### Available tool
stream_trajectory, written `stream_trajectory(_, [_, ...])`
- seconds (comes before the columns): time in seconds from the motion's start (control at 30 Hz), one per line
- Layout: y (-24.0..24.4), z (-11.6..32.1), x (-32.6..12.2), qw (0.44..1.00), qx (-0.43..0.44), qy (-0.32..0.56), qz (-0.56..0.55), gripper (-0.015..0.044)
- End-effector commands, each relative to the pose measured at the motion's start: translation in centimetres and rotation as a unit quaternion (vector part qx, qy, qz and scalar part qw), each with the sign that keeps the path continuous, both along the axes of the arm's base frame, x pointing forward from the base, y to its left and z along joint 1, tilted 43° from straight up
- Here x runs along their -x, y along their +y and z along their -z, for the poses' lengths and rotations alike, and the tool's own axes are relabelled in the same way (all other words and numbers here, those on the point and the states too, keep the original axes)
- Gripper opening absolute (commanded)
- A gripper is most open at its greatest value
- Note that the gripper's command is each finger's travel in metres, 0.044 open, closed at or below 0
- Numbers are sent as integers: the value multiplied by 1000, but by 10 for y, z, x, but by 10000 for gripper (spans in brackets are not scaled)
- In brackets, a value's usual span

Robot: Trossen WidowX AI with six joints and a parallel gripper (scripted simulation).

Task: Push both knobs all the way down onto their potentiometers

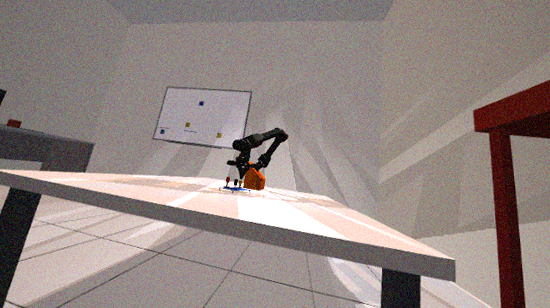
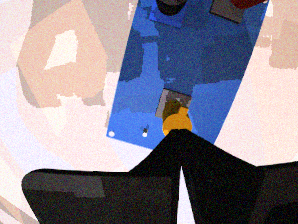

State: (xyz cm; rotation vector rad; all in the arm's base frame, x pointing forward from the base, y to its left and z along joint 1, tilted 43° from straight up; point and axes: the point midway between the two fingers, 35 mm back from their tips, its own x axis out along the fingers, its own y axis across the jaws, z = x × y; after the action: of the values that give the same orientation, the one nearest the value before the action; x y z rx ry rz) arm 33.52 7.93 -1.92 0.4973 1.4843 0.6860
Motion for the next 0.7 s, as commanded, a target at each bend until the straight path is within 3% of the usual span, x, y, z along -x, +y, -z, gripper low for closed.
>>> stream_trajectory(0.0, [-4,-5,-2,1000,2,-4,-1,0])
stream_trajectory(0.27, [-1,-1,0,1000,0,0,0,210])
stream_trajectory(0.53, [-13,-7,-20,997,39,23,55,0])
stream_trajectory(0.67, [-14,-10,-27,991,37,69,104,0])
